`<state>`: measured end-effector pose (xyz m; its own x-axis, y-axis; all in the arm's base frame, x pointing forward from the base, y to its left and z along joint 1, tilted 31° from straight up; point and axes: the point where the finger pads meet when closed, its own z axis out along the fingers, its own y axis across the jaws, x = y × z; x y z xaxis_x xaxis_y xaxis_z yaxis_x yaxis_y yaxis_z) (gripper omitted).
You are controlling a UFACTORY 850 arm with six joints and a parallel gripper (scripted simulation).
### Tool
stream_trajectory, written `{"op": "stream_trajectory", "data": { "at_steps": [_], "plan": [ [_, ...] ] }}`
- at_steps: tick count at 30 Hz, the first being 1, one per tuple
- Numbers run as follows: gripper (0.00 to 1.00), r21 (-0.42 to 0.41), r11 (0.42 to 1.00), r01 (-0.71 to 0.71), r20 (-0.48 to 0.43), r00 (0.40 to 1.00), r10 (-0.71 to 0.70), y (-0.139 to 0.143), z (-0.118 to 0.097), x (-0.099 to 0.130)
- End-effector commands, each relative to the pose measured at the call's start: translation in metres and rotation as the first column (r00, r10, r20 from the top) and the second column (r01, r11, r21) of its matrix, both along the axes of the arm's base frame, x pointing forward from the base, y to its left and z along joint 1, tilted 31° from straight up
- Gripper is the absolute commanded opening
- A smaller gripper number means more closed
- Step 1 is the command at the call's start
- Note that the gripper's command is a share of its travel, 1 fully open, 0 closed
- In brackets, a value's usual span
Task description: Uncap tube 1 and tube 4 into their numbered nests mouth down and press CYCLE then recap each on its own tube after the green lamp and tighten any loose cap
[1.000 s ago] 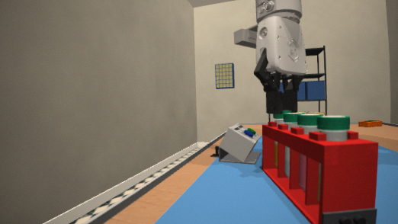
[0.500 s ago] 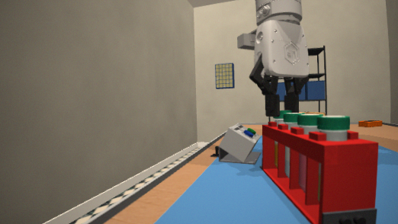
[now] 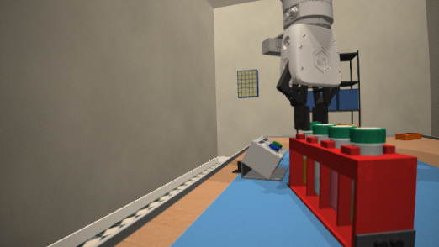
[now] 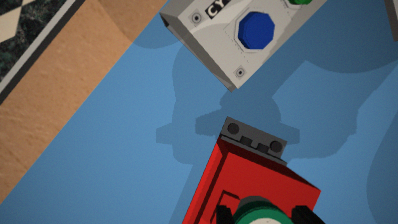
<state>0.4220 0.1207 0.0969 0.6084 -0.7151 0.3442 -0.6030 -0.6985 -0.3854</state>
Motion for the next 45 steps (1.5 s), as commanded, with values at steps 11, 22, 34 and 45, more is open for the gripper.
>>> {"op": "stream_trajectory", "data": {
  "at_steps": [11, 22, 34, 45],
  "plan": [
    [0.00, 0.069, 0.991, 0.114, -0.007, 0.993, -0.114, 0.0001, 0.0000, 0.0002],
    [0.00, 0.245, 0.878, 0.412, -0.067, 0.910, -0.409, 0.0001, -0.0005, 0.0005],
    [0.00, 0.359, 0.707, 0.609, -0.148, 0.785, -0.601, 0.0001, -0.0009, 0.0007],
    [0.46, 0.359, 0.707, 0.609, -0.148, 0.785, -0.601, 0.0001, -0.0009, 0.0007]
  ]
}}
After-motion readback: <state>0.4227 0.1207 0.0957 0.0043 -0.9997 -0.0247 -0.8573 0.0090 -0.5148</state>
